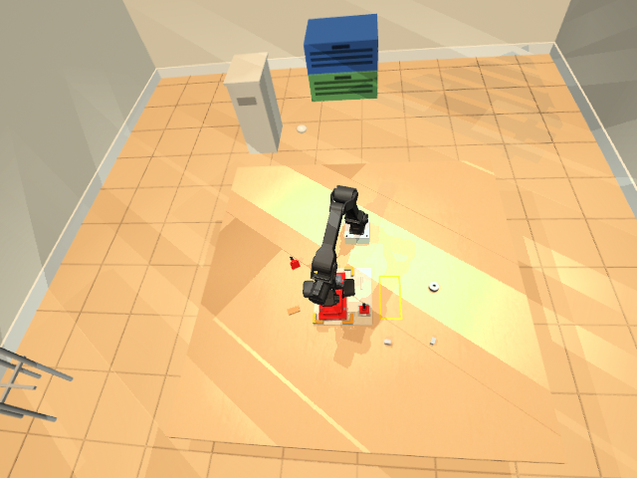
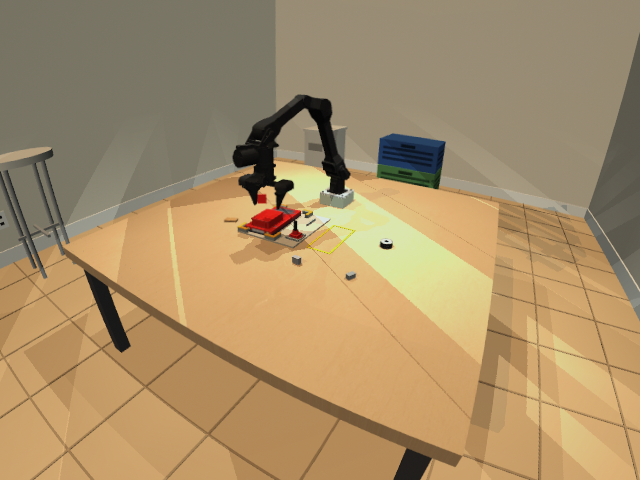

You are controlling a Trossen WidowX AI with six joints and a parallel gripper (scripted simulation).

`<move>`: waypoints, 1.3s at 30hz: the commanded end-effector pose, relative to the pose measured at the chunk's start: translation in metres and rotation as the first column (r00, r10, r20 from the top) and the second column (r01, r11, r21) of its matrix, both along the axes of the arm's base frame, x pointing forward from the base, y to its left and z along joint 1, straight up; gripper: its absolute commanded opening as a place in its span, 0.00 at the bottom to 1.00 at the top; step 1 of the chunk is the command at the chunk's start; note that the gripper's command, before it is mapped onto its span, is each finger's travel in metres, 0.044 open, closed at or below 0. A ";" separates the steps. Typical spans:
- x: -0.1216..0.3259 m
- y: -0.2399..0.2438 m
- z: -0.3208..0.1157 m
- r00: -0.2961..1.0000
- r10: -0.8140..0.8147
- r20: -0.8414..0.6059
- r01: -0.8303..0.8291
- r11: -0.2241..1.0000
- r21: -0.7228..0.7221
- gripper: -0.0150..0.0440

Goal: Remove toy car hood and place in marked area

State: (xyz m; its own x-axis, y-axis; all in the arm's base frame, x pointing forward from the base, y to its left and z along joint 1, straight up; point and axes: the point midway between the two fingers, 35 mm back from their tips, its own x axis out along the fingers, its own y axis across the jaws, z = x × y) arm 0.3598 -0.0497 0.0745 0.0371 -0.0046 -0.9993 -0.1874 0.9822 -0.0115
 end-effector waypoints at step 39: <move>0.000 0.002 -0.029 1.000 -0.003 -0.002 0.003 1.000 0.005 1.00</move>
State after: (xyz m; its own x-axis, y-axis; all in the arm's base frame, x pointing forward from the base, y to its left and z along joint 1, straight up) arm 0.3595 -0.0487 0.0472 0.0347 -0.0042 -0.9994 -0.1874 0.9822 -0.0106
